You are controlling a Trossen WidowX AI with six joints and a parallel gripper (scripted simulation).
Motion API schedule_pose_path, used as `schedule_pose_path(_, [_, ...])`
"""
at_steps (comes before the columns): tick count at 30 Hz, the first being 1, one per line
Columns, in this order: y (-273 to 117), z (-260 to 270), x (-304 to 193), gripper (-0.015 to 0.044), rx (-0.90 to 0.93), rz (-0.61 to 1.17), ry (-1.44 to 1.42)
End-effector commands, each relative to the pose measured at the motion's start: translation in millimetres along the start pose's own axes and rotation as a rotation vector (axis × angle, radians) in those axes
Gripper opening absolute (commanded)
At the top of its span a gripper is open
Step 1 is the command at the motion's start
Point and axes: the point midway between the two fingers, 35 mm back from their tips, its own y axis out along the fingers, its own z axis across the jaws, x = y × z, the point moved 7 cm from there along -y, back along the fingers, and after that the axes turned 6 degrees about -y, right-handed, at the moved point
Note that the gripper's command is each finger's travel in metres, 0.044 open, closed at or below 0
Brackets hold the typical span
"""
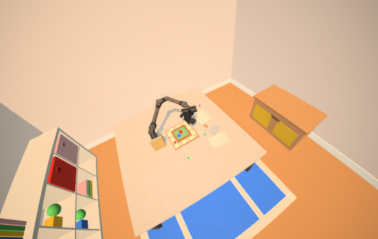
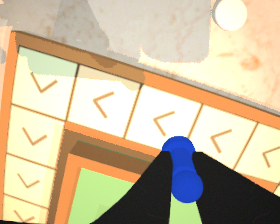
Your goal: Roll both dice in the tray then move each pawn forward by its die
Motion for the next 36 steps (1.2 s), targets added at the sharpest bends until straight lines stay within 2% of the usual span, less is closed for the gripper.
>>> schedule_pose_path(1, [-32.2,2.1,3.1,0.0,-0.011,-0.003,-0.012])
schedule_pose_path(8, [-69.9,7.6,1.5,0.0,-0.007,-0.004,-0.012])
schedule_pose_path(36, [-34.6,77.1,-28.1,0.0,-0.017,0.002,-0.011])
